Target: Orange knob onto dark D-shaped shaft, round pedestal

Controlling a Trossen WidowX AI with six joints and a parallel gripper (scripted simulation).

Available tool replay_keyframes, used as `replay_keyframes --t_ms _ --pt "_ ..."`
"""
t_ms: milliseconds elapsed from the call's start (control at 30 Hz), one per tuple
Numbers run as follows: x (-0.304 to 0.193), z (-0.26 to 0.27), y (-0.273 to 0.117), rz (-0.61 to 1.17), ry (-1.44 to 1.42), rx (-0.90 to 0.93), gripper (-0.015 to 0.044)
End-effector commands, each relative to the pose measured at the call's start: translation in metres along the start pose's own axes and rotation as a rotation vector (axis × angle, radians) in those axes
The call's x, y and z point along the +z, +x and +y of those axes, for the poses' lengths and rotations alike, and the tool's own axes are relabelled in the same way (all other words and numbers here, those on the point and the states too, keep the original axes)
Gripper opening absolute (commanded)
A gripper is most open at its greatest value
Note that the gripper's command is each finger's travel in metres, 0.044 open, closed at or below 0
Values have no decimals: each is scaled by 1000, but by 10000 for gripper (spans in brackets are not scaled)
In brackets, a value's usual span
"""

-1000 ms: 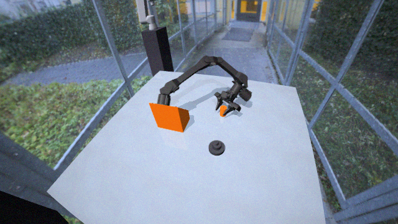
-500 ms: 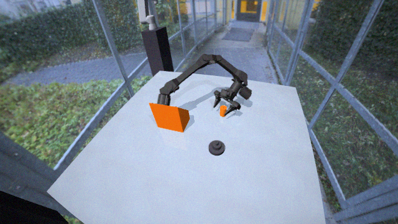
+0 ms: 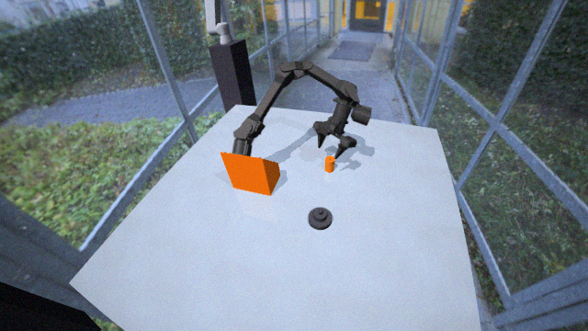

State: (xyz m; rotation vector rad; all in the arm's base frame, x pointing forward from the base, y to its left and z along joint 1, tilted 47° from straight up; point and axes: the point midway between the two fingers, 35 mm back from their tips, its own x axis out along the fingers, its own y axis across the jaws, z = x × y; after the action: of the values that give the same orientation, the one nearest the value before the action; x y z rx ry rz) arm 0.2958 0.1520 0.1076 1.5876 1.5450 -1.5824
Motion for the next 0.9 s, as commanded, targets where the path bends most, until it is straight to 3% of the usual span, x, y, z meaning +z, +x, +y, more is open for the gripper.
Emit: replay_keyframes --t_ms 0,100,467,867 --pt "2 0 -16 312 -9 -6 440" --pt "3 0 -23 435 -24 -4 440" --pt "3 0 -23 435 -39 0 440" --pt "3 -1 -23 393 -1112 238 440"
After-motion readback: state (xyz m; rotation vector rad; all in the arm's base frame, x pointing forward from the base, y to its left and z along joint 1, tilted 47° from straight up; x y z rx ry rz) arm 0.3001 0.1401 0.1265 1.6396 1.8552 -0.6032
